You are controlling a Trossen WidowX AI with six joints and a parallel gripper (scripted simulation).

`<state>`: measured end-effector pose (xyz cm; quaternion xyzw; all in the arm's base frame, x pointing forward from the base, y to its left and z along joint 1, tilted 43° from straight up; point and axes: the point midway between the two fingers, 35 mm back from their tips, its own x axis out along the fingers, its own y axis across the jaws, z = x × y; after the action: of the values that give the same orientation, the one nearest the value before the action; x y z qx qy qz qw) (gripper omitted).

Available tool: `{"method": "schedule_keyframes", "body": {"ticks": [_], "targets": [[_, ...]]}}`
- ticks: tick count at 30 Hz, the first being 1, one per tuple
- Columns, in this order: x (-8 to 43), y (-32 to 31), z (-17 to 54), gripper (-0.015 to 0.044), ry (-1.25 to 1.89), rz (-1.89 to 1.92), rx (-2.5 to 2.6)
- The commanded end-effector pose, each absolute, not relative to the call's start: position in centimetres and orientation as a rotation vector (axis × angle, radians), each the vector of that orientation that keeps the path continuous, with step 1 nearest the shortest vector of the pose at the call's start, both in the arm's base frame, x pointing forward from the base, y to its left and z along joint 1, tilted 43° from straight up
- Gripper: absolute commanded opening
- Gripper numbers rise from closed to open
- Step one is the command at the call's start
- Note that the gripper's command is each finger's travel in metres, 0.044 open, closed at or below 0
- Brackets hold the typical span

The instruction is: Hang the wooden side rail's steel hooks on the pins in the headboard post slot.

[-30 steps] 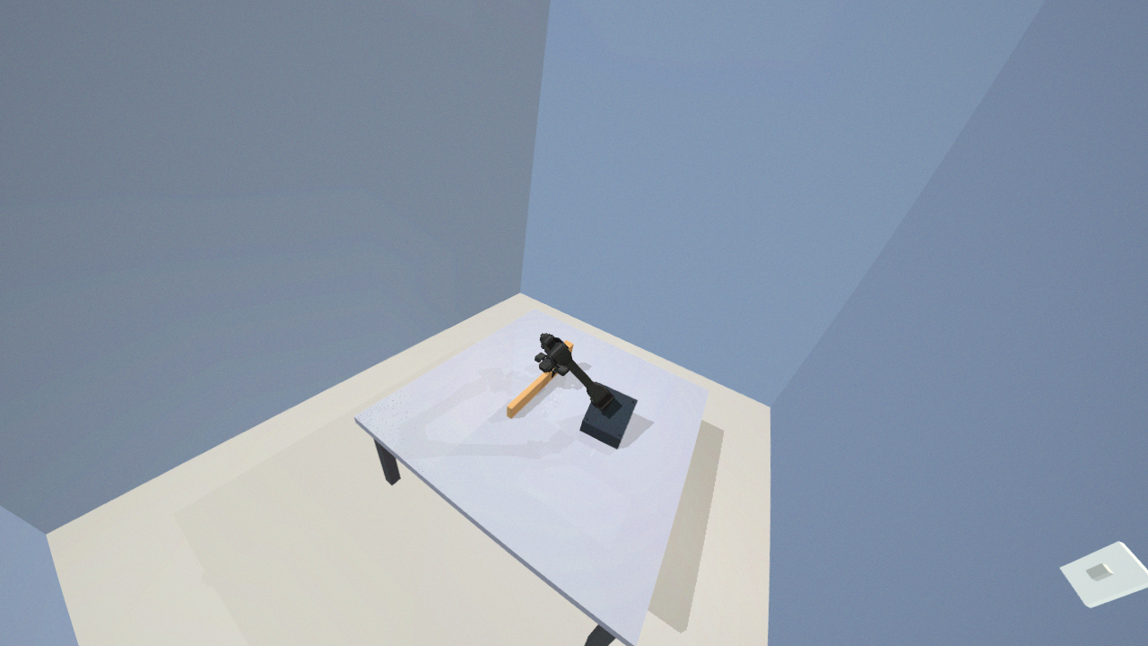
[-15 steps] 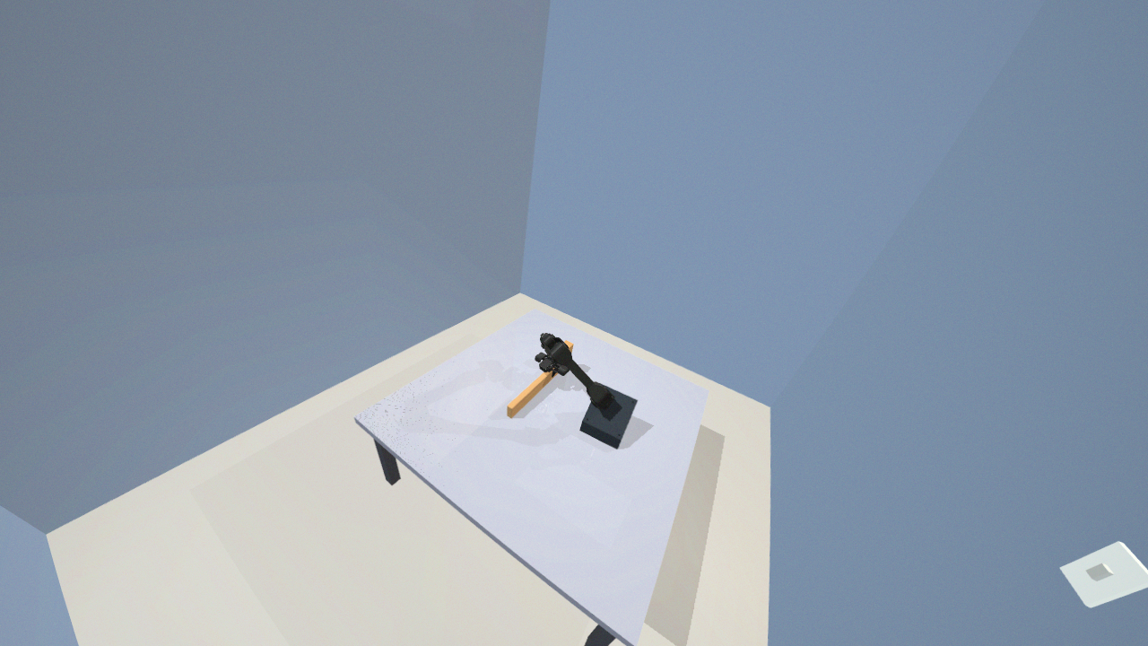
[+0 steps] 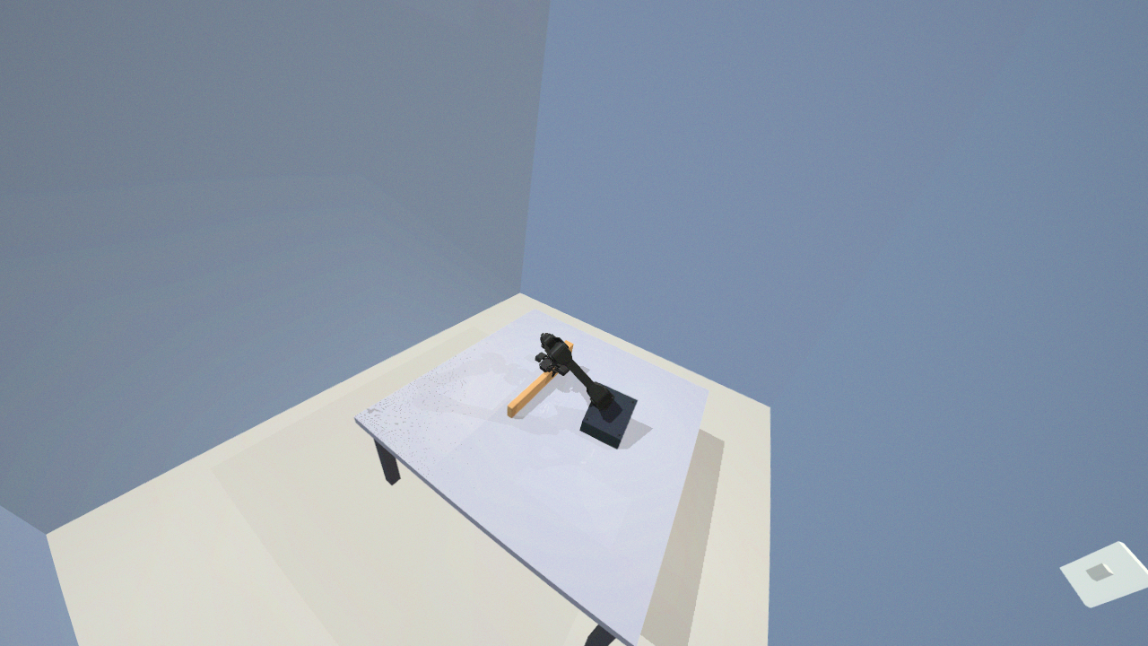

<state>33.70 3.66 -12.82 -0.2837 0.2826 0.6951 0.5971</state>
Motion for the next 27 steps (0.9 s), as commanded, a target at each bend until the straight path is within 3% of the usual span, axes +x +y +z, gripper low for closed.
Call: {"method": "schedule_keyframes", "body": {"ticks": [1,27], "targets": [[33.9,3.24,-12.8,0.0,0.656,1.605,-0.664],[33.93,3.05,-12.99,0.0,0.656,1.605,-0.664]]}}
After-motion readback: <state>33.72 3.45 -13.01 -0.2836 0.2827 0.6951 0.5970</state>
